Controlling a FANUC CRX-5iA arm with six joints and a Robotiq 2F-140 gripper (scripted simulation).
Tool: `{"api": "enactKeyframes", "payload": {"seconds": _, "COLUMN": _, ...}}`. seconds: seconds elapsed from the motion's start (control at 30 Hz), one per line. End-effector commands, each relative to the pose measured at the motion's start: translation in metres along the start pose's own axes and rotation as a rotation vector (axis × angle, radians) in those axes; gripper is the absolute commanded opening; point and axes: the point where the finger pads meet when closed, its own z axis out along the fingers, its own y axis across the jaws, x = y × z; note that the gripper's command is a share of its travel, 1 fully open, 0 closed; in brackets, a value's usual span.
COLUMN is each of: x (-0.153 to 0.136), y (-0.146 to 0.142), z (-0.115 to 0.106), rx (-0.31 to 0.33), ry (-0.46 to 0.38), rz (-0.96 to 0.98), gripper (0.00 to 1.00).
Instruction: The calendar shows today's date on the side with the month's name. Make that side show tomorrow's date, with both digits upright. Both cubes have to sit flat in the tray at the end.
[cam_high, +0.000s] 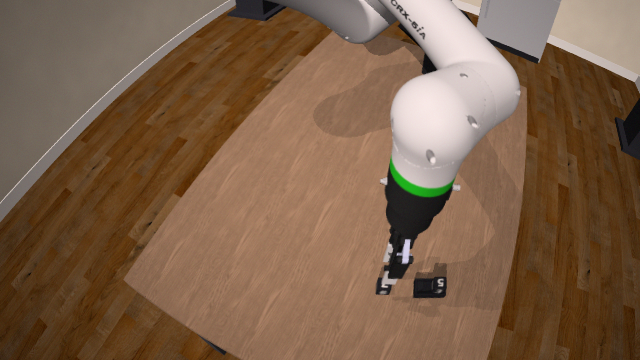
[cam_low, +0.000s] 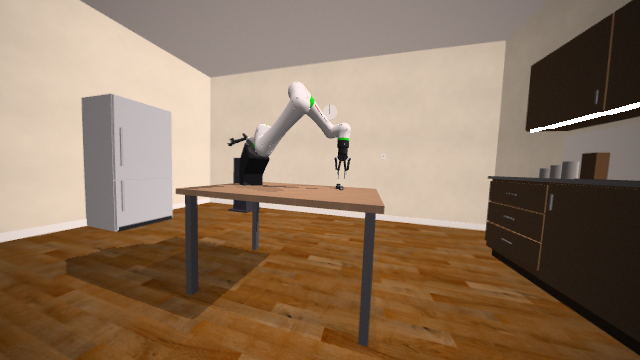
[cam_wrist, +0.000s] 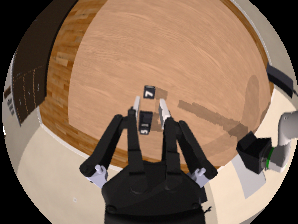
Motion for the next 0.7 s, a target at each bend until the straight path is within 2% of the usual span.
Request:
{"api": "enactKeyframes", "payload": {"seconds": 0.0, "x": 0.0, "y": 0.0, "z": 0.0, "rx": 0.001, "ry": 0.0, "rz": 0.0, "gripper": 0.35}}
{"api": "enactKeyframes", "payload": {"seconds": 0.67, "x": 0.0, "y": 0.0, "z": 0.017, "rx": 0.001, "ry": 0.0, "rz": 0.0, "gripper": 0.35}}
